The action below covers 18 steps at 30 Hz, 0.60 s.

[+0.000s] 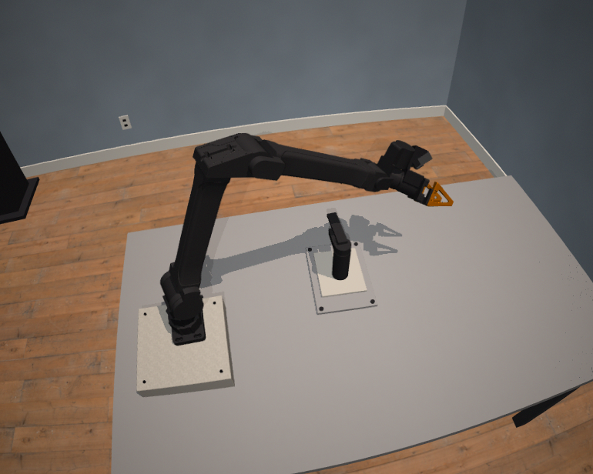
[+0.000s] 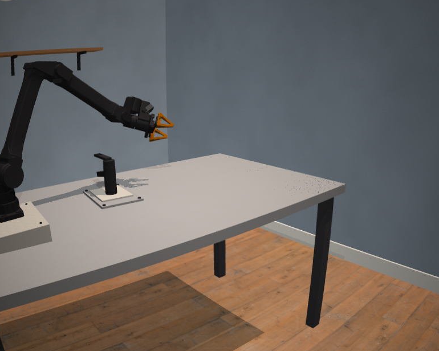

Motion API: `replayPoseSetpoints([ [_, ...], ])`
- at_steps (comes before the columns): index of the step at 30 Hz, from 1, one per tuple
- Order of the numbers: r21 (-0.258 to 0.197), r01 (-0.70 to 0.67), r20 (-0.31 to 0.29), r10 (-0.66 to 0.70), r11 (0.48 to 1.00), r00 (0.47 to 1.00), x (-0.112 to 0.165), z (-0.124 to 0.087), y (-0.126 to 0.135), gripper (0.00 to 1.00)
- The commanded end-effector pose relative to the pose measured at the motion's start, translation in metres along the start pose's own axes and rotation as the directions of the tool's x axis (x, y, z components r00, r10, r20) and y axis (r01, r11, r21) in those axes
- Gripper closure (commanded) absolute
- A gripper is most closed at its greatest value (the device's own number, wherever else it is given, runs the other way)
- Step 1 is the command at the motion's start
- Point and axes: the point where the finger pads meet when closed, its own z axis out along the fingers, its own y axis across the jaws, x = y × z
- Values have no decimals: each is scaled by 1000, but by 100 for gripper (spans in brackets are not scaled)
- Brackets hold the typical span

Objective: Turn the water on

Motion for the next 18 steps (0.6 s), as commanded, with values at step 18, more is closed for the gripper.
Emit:
replayPoseSetpoints([
  [18, -278, 358, -26, -380, 891, 925, 8, -51, 20, 0],
])
